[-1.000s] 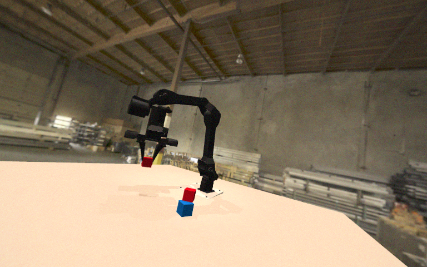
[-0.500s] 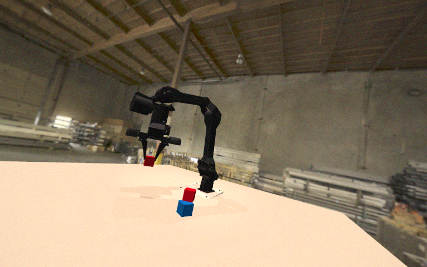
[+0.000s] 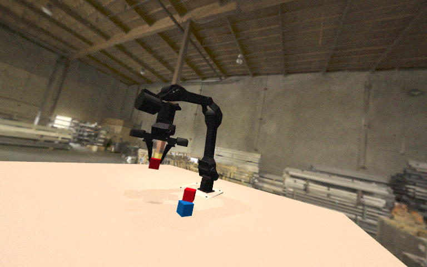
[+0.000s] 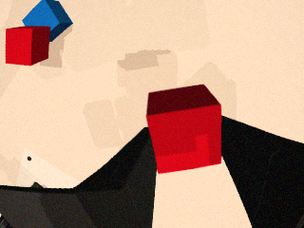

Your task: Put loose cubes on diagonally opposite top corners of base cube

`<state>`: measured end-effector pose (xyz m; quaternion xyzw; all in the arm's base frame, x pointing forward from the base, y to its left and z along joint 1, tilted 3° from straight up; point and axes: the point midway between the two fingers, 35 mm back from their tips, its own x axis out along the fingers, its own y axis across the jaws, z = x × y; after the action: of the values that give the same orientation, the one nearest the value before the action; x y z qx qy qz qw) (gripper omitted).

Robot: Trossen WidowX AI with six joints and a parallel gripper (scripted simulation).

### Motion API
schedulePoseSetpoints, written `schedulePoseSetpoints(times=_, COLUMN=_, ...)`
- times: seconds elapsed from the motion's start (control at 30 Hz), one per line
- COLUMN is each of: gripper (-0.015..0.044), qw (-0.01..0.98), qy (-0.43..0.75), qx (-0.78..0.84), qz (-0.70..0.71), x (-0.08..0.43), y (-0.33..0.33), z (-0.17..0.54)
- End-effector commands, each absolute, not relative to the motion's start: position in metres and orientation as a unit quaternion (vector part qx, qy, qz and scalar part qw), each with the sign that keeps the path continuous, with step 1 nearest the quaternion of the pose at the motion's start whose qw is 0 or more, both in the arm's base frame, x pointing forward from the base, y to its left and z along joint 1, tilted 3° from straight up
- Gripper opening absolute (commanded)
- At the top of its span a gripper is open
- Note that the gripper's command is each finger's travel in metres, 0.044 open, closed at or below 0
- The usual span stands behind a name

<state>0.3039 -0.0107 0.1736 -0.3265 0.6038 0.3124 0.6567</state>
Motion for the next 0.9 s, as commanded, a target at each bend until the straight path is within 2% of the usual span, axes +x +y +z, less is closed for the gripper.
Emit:
schedulePoseSetpoints(times=0.0, gripper=0.0105, qw=0.664, qy=0.610, qx=-0.313, qz=0.298, x=0.306, y=0.005, z=0.173)
schedulePoseSetpoints(times=0.87, gripper=0.0105, qw=0.697, qy=0.641, qx=-0.228, qz=0.226, x=0.298, y=0.089, z=0.171)
